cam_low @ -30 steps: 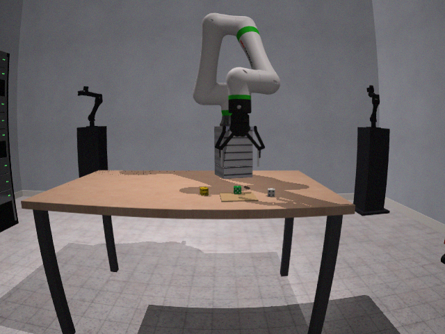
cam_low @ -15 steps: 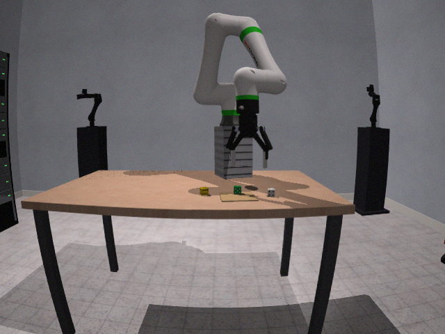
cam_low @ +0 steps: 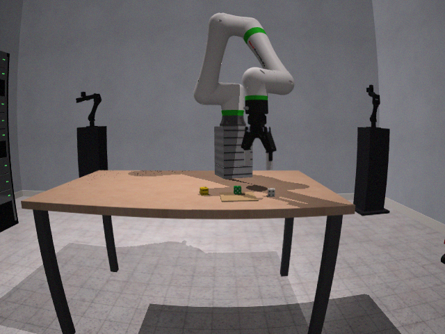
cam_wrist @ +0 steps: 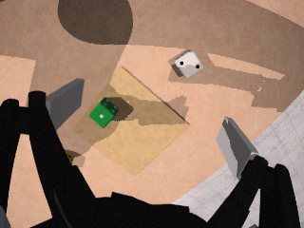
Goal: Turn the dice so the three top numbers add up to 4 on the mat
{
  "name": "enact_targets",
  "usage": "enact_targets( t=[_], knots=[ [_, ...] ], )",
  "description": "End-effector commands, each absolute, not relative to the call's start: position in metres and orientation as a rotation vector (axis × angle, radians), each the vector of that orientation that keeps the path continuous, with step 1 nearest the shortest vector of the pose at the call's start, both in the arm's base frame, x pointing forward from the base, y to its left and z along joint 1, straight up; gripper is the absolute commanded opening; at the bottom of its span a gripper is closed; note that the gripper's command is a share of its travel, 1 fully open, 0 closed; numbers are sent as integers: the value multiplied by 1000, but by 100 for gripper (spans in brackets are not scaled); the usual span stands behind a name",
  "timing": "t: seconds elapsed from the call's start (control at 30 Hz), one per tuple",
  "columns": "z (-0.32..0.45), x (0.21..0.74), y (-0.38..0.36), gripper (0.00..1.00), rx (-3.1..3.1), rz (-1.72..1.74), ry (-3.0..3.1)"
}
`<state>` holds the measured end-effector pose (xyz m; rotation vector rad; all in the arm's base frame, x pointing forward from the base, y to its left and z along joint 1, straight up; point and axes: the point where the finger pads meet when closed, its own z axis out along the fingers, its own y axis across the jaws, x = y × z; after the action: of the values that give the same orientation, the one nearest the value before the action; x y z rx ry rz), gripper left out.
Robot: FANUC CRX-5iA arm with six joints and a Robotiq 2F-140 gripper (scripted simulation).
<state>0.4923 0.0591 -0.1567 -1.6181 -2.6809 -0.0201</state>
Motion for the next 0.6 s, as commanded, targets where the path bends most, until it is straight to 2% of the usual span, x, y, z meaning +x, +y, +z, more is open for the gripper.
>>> enact_targets(
  t=[0.0,0.57],
  knots=[
    [-157,496,72,100,-1852,8,-2546],
    [-159,503,108,100,-2366,5,-2078]
  ],
)
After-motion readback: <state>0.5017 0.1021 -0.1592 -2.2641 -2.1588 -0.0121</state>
